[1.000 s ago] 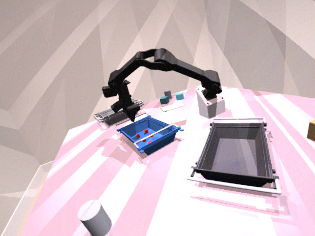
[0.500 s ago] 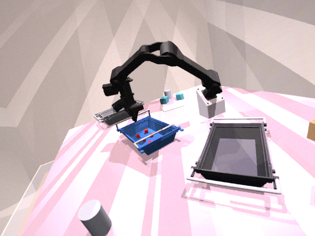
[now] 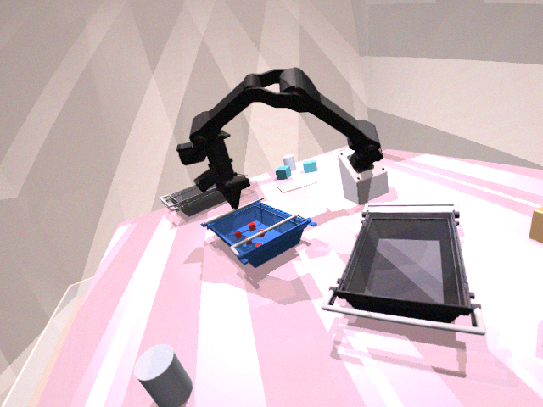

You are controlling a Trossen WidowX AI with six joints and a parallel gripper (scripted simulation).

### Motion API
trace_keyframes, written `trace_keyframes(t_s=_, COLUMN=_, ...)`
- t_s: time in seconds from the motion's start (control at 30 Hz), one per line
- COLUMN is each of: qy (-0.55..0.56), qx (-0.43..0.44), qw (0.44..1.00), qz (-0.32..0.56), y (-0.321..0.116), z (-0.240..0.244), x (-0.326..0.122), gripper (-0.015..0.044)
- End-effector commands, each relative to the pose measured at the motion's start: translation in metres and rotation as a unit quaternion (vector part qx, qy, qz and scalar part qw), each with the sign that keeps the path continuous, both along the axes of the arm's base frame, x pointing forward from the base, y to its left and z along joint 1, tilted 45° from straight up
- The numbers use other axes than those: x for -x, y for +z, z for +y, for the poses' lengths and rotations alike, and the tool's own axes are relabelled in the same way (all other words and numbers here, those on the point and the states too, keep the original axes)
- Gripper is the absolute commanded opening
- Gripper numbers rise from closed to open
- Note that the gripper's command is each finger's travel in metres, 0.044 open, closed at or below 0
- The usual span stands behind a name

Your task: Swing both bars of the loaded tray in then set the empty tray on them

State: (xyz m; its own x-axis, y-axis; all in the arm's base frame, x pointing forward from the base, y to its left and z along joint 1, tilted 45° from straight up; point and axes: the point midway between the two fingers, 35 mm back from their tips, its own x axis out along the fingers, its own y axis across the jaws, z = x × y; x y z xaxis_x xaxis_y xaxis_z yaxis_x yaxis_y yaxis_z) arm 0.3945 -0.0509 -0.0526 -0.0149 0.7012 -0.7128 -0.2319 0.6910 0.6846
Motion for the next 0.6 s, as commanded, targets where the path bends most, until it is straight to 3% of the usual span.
trace_keyframes(t_s=0.0, qy=-0.003, qx=0.006, qw=1.0, qz=-0.008, y=0.0112, z=-0.0153, x=-0.0019, gripper=0.0081)
trace_keyframes(t_s=0.57, qy=-0.005, qx=0.002, qw=1.0, qz=-0.005, y=0.0052, z=-0.01, x=-0.0014, gripper=0.0081)
